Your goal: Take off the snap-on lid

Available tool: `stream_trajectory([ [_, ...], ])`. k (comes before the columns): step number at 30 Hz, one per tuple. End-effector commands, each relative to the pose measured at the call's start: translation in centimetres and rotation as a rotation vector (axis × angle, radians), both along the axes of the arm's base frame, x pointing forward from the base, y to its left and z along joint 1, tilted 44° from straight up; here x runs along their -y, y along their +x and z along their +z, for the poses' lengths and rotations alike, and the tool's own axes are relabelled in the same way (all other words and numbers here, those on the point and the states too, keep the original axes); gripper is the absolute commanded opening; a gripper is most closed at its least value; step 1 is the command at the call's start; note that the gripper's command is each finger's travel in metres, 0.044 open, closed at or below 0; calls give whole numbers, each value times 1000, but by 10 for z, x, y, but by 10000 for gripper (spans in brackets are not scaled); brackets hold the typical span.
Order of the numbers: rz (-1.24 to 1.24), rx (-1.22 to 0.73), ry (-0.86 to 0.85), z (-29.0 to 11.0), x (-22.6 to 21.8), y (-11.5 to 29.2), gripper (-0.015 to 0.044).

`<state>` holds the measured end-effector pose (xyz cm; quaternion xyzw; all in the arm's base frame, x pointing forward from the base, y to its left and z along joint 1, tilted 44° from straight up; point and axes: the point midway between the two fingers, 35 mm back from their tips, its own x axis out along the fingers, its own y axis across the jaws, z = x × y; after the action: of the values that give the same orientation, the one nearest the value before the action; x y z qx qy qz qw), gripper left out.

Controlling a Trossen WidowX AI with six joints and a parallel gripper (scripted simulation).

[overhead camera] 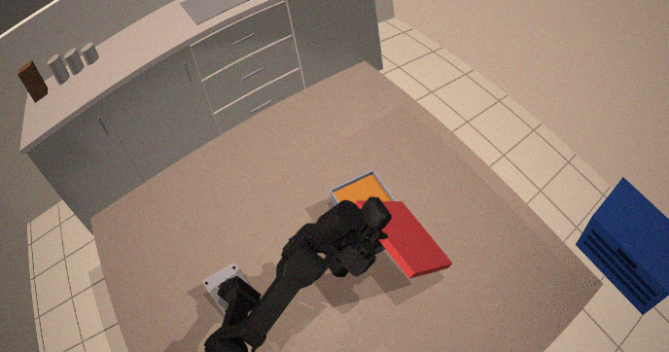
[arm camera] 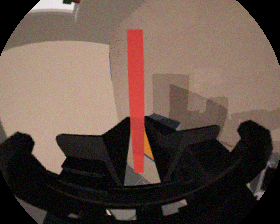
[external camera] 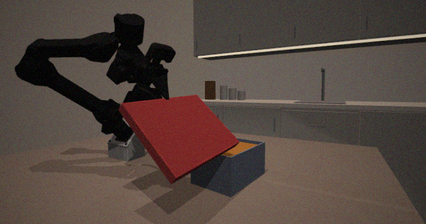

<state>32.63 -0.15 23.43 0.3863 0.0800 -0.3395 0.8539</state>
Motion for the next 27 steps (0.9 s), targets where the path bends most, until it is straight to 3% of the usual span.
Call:
stream_trajectory([
  [1, 10, 26, 10, 15, 3, -2, 0],
  [27, 10, 27, 8, 50, 40, -14, 0],
])
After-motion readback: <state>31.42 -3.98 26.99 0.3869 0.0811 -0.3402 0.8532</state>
